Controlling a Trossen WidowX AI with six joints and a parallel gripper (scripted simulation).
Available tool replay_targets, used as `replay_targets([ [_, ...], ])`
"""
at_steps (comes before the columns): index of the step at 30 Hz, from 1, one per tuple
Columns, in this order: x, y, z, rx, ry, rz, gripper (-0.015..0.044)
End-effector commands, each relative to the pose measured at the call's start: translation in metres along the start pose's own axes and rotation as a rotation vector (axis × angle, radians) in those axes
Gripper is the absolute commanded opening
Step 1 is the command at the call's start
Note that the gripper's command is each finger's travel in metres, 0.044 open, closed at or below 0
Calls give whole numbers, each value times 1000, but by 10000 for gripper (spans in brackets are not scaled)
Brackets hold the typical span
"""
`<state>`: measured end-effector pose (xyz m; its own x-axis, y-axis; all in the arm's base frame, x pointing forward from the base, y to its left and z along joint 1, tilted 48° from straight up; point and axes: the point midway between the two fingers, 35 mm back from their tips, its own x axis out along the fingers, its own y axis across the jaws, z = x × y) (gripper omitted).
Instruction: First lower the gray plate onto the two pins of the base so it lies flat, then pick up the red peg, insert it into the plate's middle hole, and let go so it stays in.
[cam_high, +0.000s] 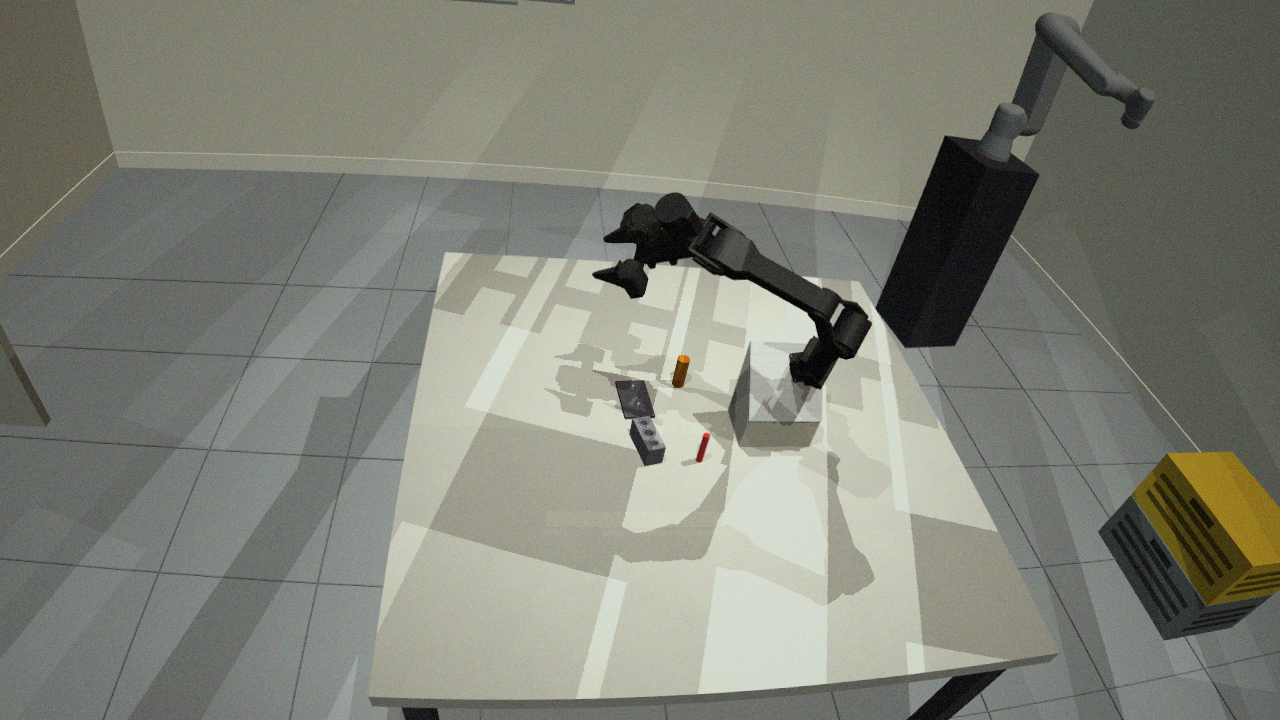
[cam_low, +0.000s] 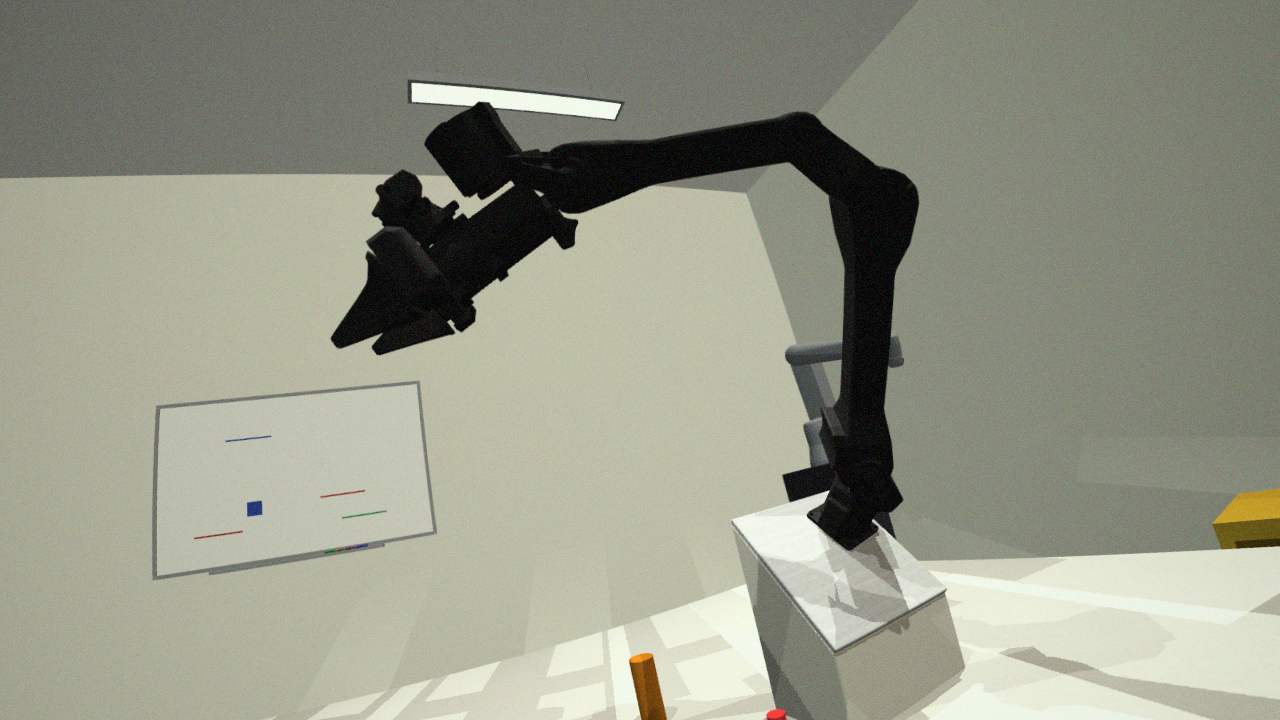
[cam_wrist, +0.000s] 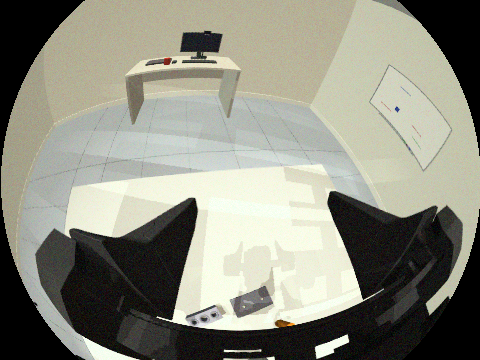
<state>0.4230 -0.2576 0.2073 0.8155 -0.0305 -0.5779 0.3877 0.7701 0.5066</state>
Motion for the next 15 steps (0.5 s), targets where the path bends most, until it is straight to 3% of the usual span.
replay_targets([
  [1, 27, 22, -70, 251, 252, 40, 440],
  [8, 38, 56, -177, 654, 660, -33, 440],
  [15, 14, 90, -276, 1053, 1053, -297, 440],
])
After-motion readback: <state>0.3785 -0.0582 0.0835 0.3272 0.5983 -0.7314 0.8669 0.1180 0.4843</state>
